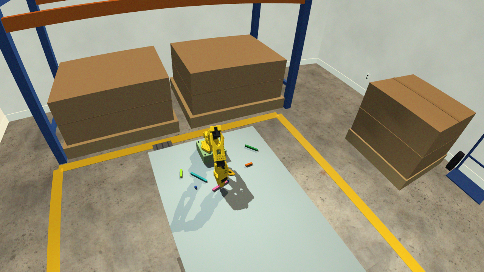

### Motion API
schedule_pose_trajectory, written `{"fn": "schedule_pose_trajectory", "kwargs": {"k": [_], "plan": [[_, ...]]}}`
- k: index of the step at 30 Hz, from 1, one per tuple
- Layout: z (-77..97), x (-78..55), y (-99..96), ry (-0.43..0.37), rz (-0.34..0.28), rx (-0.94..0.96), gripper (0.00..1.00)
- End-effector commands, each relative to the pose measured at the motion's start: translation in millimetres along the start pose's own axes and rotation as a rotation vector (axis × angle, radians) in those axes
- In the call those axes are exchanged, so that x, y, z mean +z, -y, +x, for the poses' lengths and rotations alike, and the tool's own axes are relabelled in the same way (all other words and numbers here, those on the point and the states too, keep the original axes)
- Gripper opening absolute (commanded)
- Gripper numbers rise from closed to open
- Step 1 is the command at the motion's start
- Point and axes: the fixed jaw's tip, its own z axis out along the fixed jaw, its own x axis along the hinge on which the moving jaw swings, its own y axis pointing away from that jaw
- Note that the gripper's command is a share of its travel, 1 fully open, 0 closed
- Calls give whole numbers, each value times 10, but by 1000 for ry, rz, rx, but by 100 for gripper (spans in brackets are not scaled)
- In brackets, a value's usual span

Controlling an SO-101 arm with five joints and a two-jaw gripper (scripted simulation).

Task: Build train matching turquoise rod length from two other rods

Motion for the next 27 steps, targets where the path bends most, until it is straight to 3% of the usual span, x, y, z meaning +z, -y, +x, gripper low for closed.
{"fn": "schedule_pose_trajectory", "kwargs": {"k": [1, 27], "plan": [[-16, -21, 18, -3, 10, -2, 0], [-5, -35, 38, -7, 17, -2, 0]]}}
